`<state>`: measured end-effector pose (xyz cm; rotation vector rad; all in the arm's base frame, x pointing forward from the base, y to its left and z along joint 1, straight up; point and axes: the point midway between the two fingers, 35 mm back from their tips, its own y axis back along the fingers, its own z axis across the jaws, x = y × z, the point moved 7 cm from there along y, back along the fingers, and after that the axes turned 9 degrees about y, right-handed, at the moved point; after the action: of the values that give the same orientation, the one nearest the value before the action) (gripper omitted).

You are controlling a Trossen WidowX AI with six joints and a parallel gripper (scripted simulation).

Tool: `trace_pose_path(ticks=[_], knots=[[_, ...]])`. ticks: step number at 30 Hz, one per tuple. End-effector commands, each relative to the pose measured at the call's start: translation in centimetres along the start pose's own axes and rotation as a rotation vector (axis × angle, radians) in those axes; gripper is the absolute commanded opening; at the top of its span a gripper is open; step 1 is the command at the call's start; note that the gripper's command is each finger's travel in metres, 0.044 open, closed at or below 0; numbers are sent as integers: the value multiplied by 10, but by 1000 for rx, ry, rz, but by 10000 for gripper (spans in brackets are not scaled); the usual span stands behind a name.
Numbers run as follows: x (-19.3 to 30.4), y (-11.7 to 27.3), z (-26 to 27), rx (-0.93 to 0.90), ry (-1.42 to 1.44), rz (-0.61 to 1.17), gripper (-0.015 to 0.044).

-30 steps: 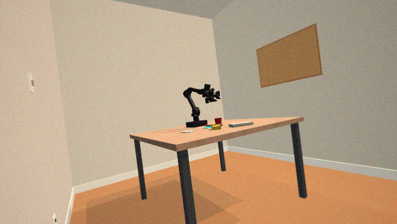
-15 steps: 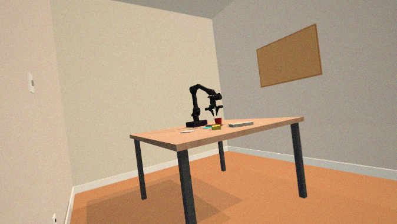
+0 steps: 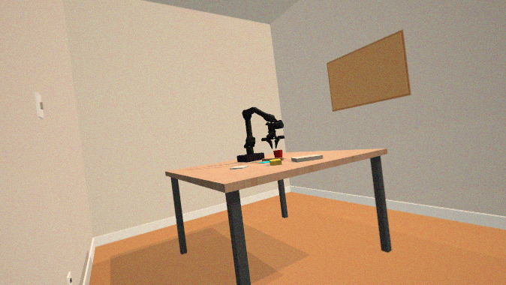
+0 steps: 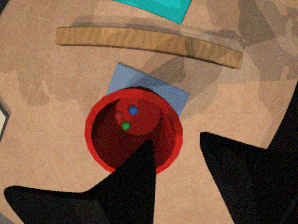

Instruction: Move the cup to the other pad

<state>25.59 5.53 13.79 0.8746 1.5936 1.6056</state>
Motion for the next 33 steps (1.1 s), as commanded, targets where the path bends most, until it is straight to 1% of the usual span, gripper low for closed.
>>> trace_pose_path(ticks=[1, 33], knots=[[1, -7, 0, 3, -5, 4, 148], [2, -55, -2, 3, -5, 4, 148]])
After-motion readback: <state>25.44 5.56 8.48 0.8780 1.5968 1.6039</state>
